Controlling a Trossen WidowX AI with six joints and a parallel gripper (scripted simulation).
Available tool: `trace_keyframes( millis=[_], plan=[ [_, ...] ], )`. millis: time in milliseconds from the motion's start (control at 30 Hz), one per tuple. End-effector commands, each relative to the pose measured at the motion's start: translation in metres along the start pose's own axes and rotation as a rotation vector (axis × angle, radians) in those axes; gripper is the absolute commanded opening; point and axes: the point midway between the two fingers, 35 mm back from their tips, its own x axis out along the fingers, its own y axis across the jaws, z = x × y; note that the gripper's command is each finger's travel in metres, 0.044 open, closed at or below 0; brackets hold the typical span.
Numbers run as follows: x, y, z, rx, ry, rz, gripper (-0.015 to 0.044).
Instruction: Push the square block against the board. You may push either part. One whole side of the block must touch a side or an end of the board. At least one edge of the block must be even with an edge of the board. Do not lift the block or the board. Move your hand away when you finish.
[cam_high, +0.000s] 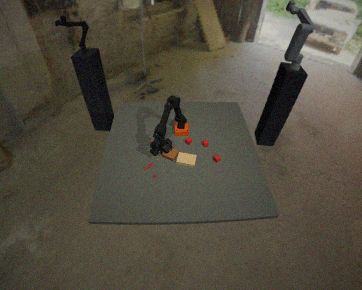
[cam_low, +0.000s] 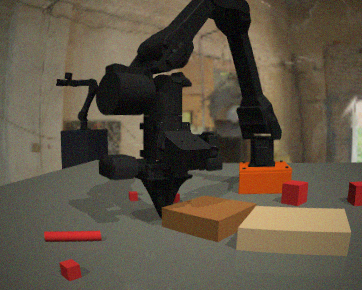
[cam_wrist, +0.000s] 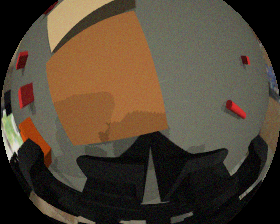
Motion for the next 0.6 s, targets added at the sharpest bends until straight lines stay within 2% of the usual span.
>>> trace_keyframes(
  millis=[0,567],
  plan=[
    [0.001,0.002,0.009,-0.002,-0.005,0.006,0.0],
    [0.001,0.006,0.029,-0.002,-0.006,0.006,0.0]
  ],
)
